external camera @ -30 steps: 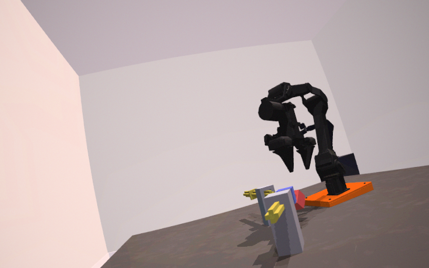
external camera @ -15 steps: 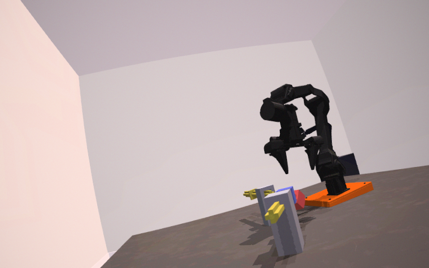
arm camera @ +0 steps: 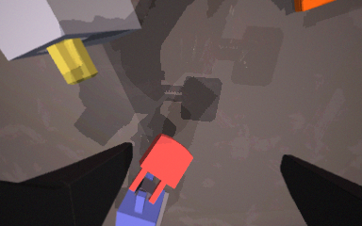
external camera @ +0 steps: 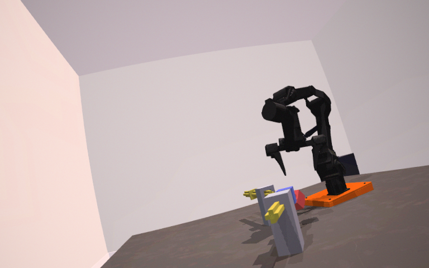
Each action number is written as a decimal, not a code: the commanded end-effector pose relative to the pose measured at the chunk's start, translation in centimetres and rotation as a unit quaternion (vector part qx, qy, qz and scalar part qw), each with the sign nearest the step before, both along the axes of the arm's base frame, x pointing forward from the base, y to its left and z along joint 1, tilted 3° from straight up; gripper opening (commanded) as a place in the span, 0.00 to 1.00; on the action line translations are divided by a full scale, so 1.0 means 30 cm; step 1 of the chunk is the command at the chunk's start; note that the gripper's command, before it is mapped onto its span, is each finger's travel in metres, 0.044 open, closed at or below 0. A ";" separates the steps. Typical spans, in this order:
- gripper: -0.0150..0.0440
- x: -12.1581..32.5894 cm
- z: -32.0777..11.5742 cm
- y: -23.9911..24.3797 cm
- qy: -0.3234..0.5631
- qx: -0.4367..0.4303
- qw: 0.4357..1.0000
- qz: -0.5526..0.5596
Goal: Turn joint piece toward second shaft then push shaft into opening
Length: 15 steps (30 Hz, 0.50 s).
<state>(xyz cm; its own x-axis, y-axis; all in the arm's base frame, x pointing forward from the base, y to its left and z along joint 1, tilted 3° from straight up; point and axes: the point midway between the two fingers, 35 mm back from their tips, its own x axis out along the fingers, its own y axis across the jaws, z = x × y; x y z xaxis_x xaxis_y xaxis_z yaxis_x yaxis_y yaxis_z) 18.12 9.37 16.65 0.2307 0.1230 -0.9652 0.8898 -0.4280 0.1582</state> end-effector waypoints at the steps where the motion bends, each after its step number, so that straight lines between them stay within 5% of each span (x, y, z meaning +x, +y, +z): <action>1: 1.00 -0.003 0.004 0.001 -0.003 0.022 0.998 -0.055; 15: 1.00 -0.005 -0.008 -0.001 0.010 0.087 0.963 -0.254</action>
<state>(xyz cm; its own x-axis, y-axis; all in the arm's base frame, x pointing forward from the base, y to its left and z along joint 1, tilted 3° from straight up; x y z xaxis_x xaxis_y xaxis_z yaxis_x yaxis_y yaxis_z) 18.03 9.30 16.25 0.2684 0.1455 -0.9523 0.6256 -0.7780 0.0574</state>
